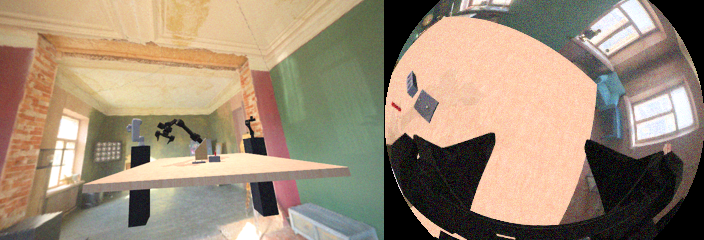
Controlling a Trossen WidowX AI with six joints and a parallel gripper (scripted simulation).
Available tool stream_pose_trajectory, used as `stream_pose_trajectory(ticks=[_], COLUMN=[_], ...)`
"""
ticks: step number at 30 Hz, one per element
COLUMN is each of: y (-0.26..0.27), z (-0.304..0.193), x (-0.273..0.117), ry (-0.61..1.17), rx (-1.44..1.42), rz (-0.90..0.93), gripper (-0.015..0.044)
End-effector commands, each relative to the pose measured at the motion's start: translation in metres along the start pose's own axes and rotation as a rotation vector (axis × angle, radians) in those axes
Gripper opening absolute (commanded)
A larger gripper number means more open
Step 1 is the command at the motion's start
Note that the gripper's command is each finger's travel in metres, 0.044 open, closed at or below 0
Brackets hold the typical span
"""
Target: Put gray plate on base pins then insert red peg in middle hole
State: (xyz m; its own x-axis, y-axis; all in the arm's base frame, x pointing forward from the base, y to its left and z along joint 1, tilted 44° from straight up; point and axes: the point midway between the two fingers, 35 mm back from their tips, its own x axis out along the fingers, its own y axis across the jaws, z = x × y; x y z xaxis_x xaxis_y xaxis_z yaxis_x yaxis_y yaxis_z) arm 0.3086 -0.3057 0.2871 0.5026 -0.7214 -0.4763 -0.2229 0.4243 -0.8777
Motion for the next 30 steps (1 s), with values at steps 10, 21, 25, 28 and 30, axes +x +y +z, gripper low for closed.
stream_pose_trajectory(ticks=[10, 21, 25, 28, 30], y=[0.183, 0.363, 0.425, 0.44, 0.439], z=[0.121, 0.173, 0.172, 0.171, 0.168], x=[0.059, 0.036, 0.016, 0.01, 0.009], ry=[0.071, 0.267, 0.353, 0.375, 0.375], rx=[-0.165, -0.524, -0.701, -0.75, -0.75], rz=[0.451, 0.639, 0.629, 0.618, 0.618], gripper=[0.044, 0.044, 0.044, 0.044, 0.044])
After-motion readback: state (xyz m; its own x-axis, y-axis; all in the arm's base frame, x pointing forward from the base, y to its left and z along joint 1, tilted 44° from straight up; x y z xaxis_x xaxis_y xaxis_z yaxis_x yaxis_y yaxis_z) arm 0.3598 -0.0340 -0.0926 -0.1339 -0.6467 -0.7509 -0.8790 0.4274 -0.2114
